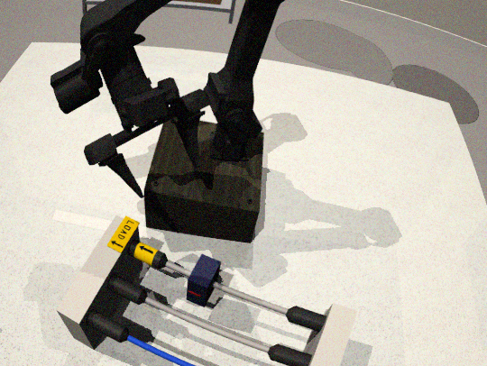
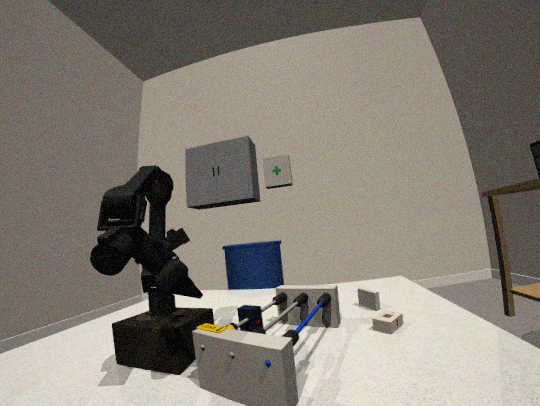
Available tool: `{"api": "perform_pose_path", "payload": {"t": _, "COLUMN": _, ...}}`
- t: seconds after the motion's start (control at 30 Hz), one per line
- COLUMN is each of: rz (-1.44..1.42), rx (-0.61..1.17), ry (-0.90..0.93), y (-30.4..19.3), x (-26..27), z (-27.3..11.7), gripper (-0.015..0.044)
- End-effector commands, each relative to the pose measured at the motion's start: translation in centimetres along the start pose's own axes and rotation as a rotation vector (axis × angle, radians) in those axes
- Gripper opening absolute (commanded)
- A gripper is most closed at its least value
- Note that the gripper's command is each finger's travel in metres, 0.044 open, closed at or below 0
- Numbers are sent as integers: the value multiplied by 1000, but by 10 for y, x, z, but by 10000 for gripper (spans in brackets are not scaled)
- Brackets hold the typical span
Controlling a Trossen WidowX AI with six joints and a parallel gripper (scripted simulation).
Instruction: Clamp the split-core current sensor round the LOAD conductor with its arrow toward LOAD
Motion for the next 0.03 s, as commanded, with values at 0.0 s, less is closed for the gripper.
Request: {"api": "perform_pose_path", "payload": {"t": 0.0, "rz": 0, "rx": 0, "ry": 0, "y": 0, "x": 0, "z": 0, "gripper": 440}}
Point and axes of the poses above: the point midway between the two fingers, 35 mm back from their tips, its own z axis out along the fingers, its own x axis across the jaws, y = z × x, the point moved 4 cm from there along -z, back along the fingers, and after that the axes turned 5 degrees about -z, right-handed, at the moved point
